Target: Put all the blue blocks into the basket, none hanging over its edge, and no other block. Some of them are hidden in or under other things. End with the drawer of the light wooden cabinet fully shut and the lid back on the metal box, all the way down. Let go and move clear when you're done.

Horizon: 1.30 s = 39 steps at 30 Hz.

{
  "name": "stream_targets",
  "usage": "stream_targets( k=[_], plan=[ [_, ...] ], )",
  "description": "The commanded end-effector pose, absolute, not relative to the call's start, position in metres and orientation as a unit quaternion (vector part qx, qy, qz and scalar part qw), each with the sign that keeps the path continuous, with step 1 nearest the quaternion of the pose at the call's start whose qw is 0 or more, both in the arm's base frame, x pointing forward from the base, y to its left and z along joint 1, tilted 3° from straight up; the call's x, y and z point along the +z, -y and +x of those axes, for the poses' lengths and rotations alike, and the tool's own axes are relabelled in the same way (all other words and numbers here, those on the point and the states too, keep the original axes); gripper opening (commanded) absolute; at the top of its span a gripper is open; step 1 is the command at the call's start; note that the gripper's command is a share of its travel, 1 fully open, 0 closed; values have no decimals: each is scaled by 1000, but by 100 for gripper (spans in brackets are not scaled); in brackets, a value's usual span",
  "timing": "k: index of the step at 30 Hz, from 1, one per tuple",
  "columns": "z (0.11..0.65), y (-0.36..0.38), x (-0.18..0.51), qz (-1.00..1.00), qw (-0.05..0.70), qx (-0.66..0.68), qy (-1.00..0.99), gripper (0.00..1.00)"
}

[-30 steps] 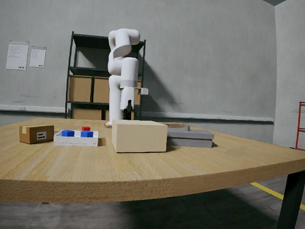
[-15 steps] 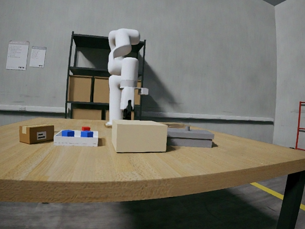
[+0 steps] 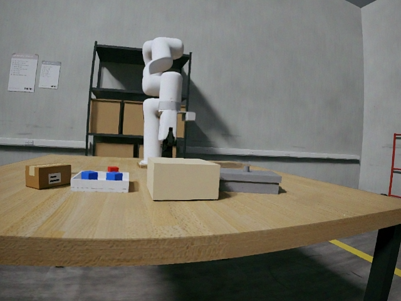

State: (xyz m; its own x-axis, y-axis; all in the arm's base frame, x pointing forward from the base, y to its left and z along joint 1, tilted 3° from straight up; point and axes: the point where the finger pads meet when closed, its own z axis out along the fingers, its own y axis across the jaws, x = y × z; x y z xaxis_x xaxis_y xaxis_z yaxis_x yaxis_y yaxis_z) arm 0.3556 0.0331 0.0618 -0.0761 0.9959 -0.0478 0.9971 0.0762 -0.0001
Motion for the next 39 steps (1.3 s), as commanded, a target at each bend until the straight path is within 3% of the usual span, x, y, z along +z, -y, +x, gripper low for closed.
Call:
stream_targets(
  k=[1, 39],
  plan=[
    [357, -34, 69, 679, 19, -15, -733, 24],
    [356, -38, 169, 679, 19, -15, -733, 24]
  ],
)
